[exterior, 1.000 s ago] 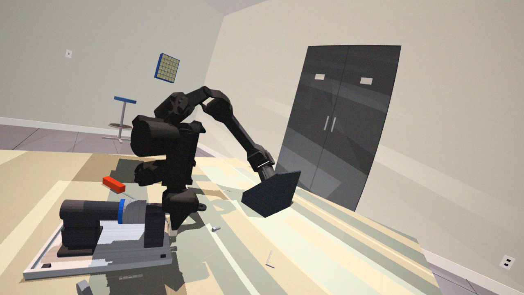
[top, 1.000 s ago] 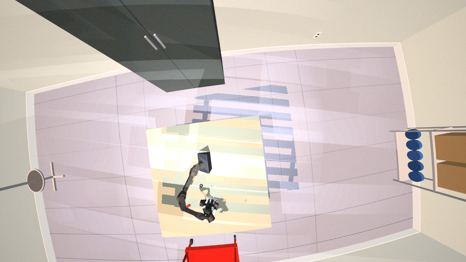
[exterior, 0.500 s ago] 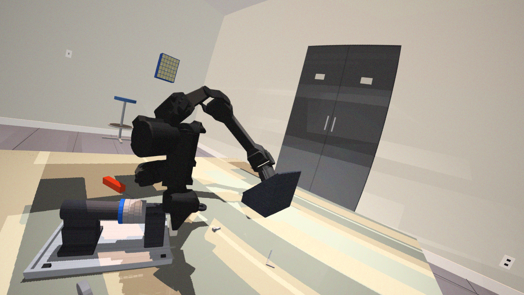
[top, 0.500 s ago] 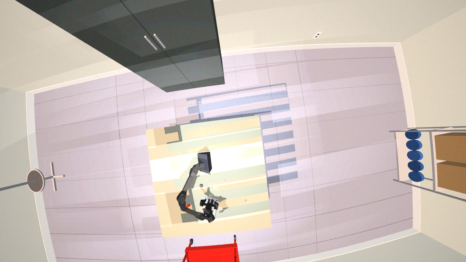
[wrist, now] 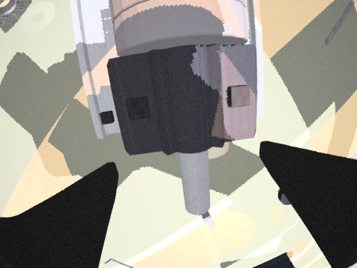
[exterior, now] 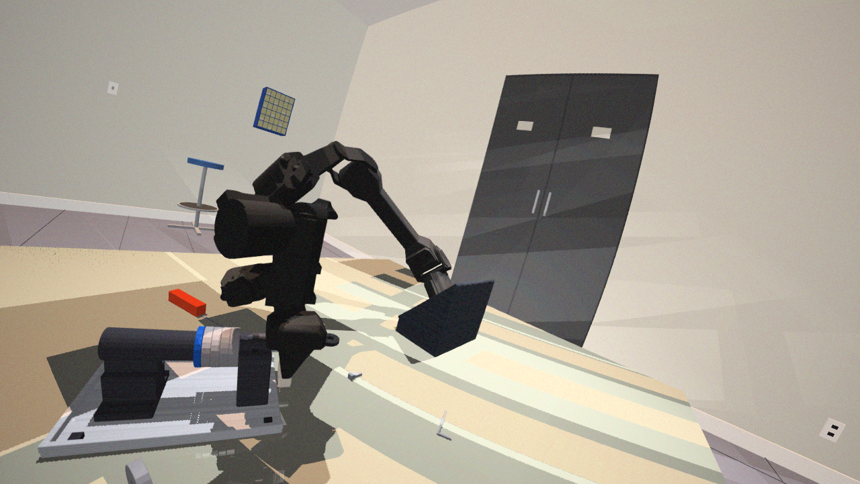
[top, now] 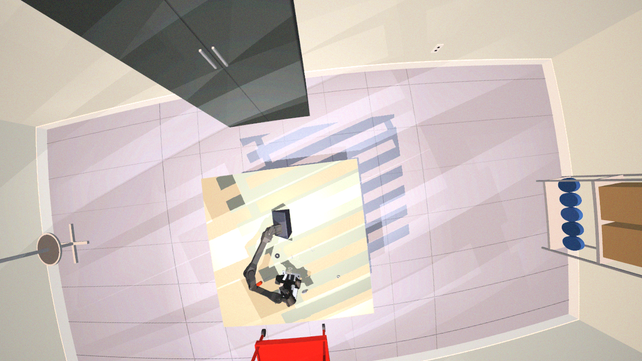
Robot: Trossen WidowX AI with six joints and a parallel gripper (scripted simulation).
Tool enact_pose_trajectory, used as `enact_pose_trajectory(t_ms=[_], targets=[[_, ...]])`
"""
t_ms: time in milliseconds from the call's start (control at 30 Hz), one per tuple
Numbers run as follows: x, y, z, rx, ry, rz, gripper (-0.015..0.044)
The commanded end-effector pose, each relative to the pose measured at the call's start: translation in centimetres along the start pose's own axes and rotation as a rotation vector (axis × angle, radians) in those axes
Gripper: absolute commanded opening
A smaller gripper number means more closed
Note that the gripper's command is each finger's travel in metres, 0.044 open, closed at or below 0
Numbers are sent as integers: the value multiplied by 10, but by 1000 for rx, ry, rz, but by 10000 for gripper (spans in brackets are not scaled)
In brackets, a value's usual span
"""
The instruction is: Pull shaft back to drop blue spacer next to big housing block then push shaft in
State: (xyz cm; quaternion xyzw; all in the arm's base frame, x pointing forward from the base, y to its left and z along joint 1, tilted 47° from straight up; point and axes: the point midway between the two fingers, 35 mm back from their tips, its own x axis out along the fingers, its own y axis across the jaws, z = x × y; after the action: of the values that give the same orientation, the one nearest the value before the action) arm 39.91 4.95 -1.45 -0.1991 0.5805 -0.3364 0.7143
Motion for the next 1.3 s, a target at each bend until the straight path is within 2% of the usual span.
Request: enact_pose_trajectory(t_ms=[0,300,967,1267], targets=[[4,-1,0,-7,-1,-5,440],[17,-1,0,-7,-2,-6,440],[18,-1,0,-7,-2,-6,440],[17,0,0,-1,1,-2,204]])
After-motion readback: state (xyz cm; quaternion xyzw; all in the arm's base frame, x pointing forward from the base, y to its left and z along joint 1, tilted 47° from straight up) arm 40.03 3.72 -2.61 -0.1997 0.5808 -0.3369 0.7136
